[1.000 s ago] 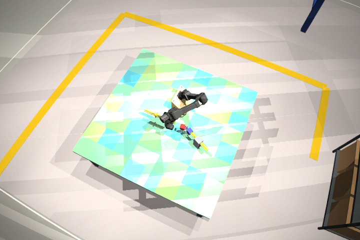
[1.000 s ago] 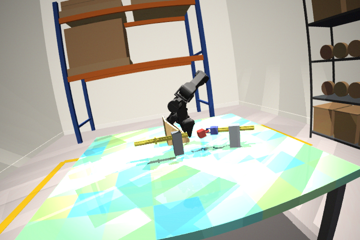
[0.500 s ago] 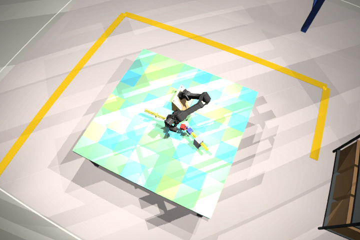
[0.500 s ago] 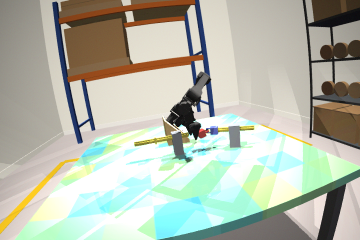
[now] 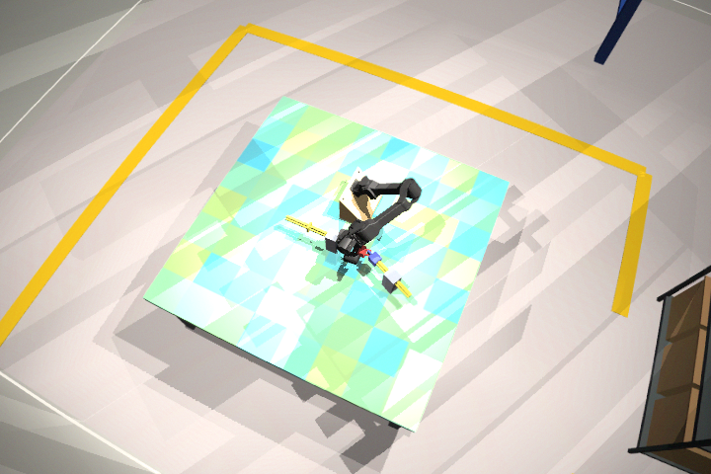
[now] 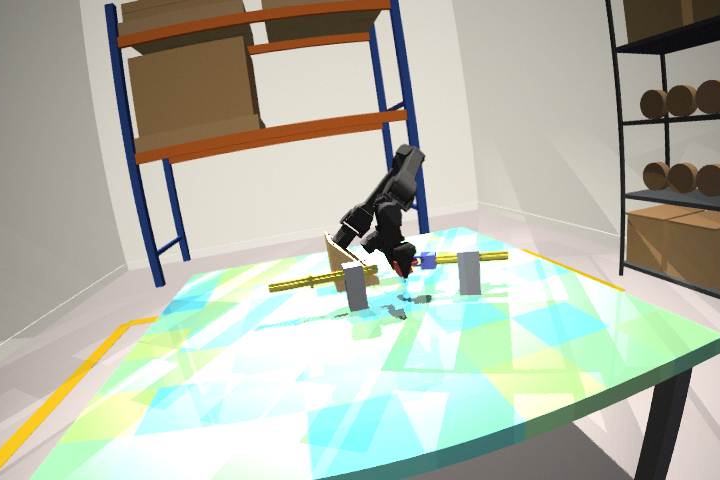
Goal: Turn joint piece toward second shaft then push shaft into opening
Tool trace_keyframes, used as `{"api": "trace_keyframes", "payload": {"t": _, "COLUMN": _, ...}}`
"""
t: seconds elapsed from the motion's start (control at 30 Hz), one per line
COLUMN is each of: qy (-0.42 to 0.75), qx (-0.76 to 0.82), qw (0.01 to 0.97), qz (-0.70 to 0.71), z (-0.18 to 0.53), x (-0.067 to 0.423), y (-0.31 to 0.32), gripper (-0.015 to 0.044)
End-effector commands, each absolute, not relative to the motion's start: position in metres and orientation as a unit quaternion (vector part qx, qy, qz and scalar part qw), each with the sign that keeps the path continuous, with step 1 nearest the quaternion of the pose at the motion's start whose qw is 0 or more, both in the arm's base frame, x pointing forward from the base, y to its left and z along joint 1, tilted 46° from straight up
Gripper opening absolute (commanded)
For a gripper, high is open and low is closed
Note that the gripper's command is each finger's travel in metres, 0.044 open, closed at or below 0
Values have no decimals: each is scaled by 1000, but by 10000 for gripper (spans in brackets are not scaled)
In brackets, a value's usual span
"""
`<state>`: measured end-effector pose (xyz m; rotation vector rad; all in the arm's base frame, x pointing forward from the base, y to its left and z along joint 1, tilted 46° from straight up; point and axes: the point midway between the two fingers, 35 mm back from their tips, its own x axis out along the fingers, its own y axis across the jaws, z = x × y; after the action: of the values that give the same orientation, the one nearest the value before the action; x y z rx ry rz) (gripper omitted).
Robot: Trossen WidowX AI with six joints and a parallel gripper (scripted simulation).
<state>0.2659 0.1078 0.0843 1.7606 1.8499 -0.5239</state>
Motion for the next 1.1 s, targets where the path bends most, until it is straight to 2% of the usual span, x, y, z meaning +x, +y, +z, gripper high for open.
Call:
{"api": "trace_keyframes", "payload": {"t": 0.0, "qy": 685, "qx": 652, "qw": 262, "qz": -193, "z": 81, "x": 265, "y": 113, "gripper": 440}}
{"api": "trace_keyframes", "payload": {"t": 0.43, "qy": 685, "qx": 652, "qw": 261, "qz": -193, "z": 71, "x": 264, "y": 128, "gripper": 440}}
{"api": "trace_keyframes", "payload": {"t": 0.77, "qy": 685, "qx": 652, "qw": 261, "qz": -193, "z": 71, "x": 264, "y": 128, "gripper": 182}}
{"api": "trace_keyframes", "payload": {"t": 1.07, "qy": 685, "qx": 652, "qw": 261, "qz": -193, "z": 71, "x": 264, "y": 128, "gripper": 182}}
